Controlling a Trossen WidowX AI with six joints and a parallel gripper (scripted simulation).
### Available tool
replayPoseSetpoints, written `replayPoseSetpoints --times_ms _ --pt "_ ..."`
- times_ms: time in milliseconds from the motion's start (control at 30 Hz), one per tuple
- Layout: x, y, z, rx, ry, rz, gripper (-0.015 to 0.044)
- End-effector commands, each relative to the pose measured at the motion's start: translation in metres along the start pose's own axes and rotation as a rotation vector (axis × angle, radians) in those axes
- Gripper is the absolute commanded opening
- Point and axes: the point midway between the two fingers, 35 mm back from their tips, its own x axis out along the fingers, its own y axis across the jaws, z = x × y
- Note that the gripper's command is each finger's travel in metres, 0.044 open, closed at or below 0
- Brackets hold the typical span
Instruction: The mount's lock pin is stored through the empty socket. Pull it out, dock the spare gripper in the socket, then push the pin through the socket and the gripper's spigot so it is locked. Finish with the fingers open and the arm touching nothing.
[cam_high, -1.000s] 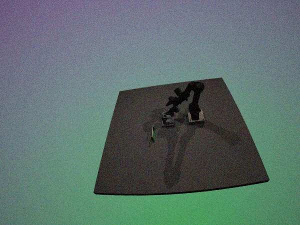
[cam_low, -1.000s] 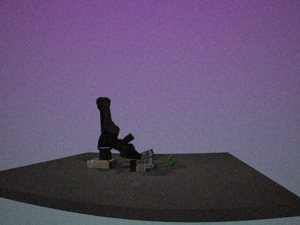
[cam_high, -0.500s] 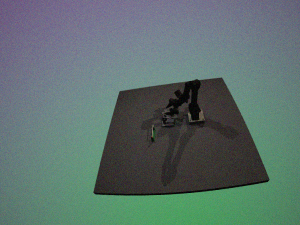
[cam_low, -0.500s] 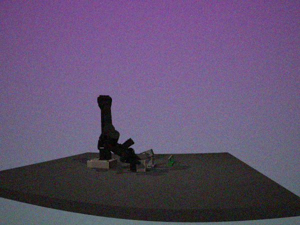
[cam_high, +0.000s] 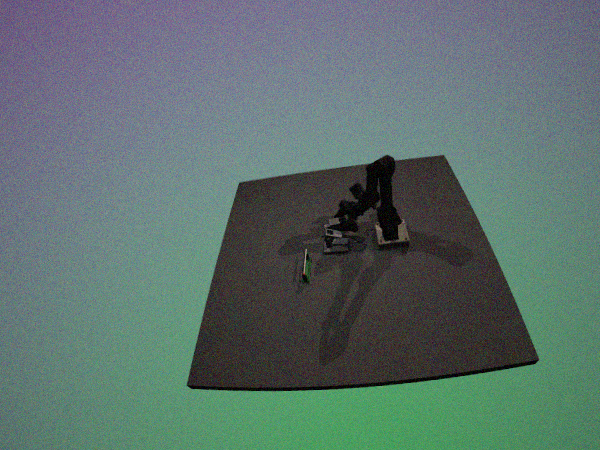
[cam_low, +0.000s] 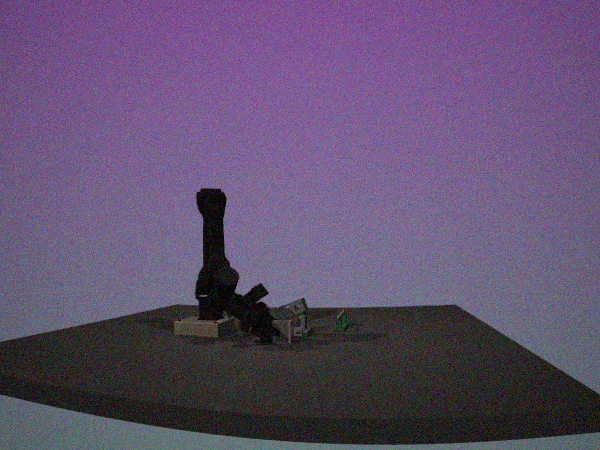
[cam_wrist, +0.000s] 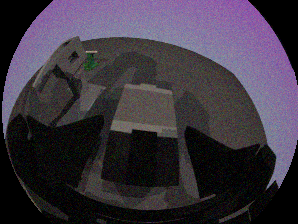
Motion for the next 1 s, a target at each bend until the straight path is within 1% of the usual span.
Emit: replayPoseSetpoints --times_ms 0,200,467,633,667,967 --pt "0.001 0.002 -0.002 0.002 -0.001 0.008 0.0361" --pt "0.001 0.002 -0.002 0.002 -0.001 0.008 0.0204" --pt "0.001 0.001 -0.002 0.002 -0.001 0.008 0.0150" --pt "0.000 -0.001 0.002 0.002 -0.001 0.008 0.0019" --pt "-0.001 -0.002 0.003 0.002 -0.001 0.008 0.0000" --pt "-0.008 -0.009 0.023 0.001 -0.002 0.007 0.0000"
